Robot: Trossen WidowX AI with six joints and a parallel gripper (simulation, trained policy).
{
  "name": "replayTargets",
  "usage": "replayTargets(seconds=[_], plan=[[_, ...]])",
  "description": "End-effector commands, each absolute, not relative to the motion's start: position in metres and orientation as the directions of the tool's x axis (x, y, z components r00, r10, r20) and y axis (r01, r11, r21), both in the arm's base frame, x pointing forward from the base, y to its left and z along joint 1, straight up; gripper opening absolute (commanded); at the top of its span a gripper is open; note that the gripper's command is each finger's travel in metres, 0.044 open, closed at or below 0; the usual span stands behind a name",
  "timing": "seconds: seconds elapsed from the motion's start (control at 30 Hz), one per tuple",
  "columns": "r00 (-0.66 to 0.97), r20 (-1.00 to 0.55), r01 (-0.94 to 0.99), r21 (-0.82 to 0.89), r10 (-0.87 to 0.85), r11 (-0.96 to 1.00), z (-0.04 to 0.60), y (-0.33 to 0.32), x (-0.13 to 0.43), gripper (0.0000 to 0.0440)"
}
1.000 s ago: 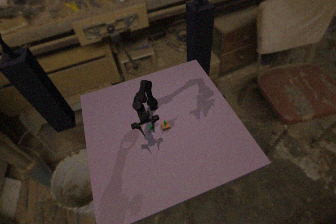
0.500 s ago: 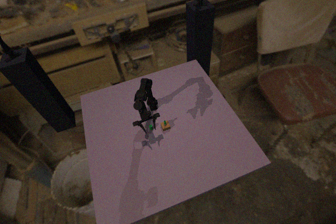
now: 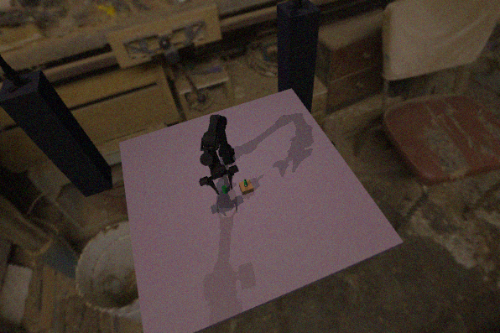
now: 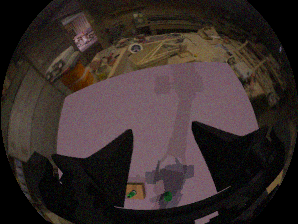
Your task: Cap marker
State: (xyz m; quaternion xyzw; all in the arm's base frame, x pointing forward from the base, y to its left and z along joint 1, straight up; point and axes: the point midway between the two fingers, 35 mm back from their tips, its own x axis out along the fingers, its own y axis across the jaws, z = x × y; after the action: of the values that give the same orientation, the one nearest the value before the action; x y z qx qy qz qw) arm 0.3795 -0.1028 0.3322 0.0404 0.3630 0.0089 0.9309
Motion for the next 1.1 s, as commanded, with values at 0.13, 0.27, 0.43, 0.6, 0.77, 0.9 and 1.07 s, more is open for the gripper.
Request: replayTargets(seconds=[0.13,0.27,0.43,0.6,0.77,0.9,1.07], plan=[[0.67,-0.741,0.026,0.093,0.052,0.995,0.316,-0.099,0.359,0.0307],[0.632,-0.773,0.035,0.102,0.057,0.994,0.307,-0.097,0.35,0.0307],[0.584,-0.81,0.047,0.111,0.063,0.993,0.296,-0.095,0.339,0.0307],[0.533,-0.843,0.06,0.12,0.069,0.991,0.285,-0.094,0.328,0.0307],[0.48,-0.874,0.074,0.126,0.075,0.989,0.274,-0.093,0.317,0.0307],[0.438,-0.896,0.085,0.13,0.08,0.988,0.266,-0.093,0.309,0.0307],[0.383,-0.92,0.099,0.132,0.085,0.986,0.256,-0.092,0.299,0.0308]])
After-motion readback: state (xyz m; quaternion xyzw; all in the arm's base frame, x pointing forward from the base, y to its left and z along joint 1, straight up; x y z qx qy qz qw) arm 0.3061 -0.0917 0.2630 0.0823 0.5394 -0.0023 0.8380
